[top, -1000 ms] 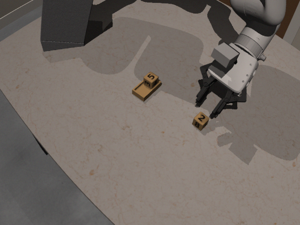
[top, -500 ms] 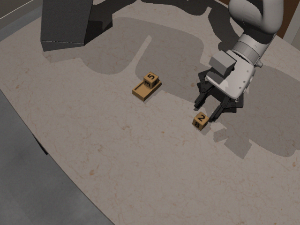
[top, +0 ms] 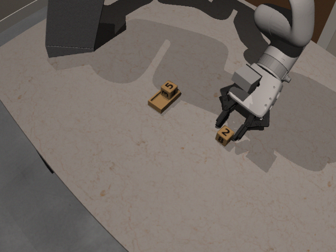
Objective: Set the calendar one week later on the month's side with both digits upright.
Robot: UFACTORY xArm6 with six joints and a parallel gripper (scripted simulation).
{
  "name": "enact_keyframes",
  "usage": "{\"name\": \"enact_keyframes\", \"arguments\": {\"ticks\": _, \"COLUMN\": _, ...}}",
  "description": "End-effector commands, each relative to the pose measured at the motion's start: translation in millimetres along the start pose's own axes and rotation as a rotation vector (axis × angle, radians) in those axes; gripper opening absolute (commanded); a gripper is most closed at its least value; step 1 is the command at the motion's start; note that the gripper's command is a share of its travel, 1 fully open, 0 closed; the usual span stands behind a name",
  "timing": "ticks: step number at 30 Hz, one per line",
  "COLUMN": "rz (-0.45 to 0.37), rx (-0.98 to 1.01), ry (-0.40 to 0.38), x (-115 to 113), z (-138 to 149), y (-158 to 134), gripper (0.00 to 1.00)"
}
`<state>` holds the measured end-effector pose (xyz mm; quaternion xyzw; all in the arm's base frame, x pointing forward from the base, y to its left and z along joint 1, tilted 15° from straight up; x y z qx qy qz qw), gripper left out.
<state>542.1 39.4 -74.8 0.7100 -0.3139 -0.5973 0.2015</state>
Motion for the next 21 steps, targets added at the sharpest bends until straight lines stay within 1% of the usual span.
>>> {"name": "enact_keyframes", "arguments": {"ticks": 1, "rz": -0.001, "rx": 0.003, "ry": 0.002, "x": 0.5, "z": -1.9, "y": -2.1, "gripper": 0.47}}
{"name": "enact_keyframes", "arguments": {"ticks": 21, "rz": -0.001, "rx": 0.003, "ry": 0.002, "x": 4.3, "z": -1.6, "y": -7.4, "gripper": 0.47}}
Point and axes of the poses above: the point where the finger pads meet when closed, its own x axis out along the fingers, its own z axis across the jaws, y = z × x, the point moved 1 cm from there along -x, back along the fingers, and after that the axes turned 4 degrees about x, right-handed, at the moved point
